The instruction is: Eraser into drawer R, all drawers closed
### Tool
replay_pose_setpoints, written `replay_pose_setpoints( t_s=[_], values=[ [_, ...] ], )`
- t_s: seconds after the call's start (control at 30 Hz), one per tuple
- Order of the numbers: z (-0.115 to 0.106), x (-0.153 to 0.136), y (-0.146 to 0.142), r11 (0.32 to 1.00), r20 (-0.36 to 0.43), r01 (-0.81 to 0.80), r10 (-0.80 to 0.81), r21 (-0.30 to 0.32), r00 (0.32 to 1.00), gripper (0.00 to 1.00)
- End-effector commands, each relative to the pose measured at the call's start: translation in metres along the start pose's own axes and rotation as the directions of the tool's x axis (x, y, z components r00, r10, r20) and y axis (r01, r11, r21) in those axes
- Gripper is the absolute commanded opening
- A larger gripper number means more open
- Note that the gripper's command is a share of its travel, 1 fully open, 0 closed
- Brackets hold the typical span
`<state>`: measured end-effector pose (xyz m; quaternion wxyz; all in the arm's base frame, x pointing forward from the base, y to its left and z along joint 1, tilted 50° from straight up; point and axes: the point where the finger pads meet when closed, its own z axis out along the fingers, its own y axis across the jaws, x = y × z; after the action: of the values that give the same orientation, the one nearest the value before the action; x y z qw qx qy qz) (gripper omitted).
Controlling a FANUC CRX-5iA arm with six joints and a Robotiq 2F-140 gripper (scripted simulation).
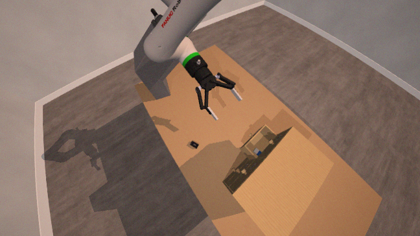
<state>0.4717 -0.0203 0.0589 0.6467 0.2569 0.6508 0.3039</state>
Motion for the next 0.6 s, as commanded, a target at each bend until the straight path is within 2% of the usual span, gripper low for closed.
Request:
replay_pose_setpoints(
  t_s=[0.0, 0.3, 0.57],
  values=[
    [-0.0001, -0.0001, 0.0, 1.0, -0.003, 0.0, 0.0, 0.0, 1.0, 1.0],
    [-0.0002, -0.0009, 0.0003, 1.0, -0.027, -0.001, 0.001, -0.001, 1.0, 1.0],
    [-0.0011, -0.0029, 0.0, 1.0, -0.094, 0.0, 0.0, 0.0, 0.996, 1.0]
  ],
)
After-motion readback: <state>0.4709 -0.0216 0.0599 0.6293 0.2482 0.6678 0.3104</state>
